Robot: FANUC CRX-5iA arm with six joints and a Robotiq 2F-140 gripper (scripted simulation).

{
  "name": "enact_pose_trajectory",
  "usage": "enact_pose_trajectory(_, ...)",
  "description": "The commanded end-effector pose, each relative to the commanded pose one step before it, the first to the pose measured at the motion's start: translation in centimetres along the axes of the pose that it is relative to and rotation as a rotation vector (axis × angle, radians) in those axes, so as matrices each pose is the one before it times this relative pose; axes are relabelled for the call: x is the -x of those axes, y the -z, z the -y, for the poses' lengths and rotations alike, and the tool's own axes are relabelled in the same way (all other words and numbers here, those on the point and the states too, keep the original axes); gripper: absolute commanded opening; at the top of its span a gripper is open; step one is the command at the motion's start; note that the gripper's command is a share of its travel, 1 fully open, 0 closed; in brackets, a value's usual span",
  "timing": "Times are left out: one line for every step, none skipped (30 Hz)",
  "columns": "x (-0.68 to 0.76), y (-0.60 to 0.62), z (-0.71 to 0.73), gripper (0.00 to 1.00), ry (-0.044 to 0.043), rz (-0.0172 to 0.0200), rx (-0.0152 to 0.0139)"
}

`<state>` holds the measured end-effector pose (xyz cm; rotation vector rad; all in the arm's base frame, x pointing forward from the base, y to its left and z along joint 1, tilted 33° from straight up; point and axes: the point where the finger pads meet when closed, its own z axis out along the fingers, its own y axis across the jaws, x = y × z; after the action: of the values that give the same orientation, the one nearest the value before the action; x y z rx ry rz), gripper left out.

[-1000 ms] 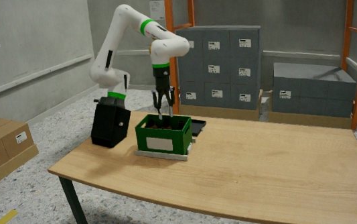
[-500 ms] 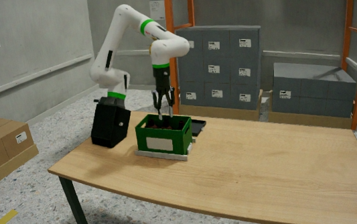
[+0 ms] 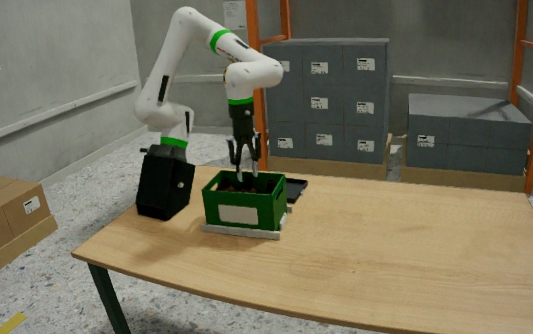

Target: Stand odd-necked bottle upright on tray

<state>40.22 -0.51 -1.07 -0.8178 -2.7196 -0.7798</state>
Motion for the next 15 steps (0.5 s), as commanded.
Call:
enact_pose_trajectory(0.053,-0.238,-0.001,0.44,0.00034,0.00146,-0.00005)
enact_pose_trajectory(0.000,-0.124,0.000,0.44,0.00000,0.00000,0.00000)
enact_pose_trajectory(0.000,-0.126,0.000,0.44,0.00000,0.00000,-0.00001)
enact_pose_trajectory(0.000,-0.127,0.000,0.44,0.00000,0.00000,0.00000)
enact_pose_trajectory(0.000,-0.128,0.000,0.44,0.00000,0.00000,0.00000)
enact_pose_trajectory(0.000,0.000,0.000,0.44,0.00000,0.00000,0.00000)
enact_pose_trajectory(0.000,0.000,0.000,0.44,0.00000,0.00000,0.00000)
enact_pose_trajectory(0.000,-0.128,0.000,0.44,0.00000,0.00000,0.00000)
enact_pose_trajectory(0.000,-0.127,0.000,0.44,0.00000,0.00000,0.00000)
enact_pose_trajectory(0.000,-0.126,0.000,0.44,0.00000,0.00000,0.00001)
enact_pose_trajectory(0.000,-0.125,0.000,0.44,0.00000,0.00000,0.00000)
enact_pose_trajectory(0.000,-0.122,0.000,0.44,0.00000,0.00000,0.00000)
enact_pose_trajectory(0.000,-0.120,0.000,0.44,0.00000,0.00000,0.00000)
enact_pose_trajectory(0.000,-0.117,0.000,0.44,0.00000,0.00000,0.00000)
enact_pose_trajectory(0.000,-0.113,0.000,0.44,0.00000,0.00000,0.00000)
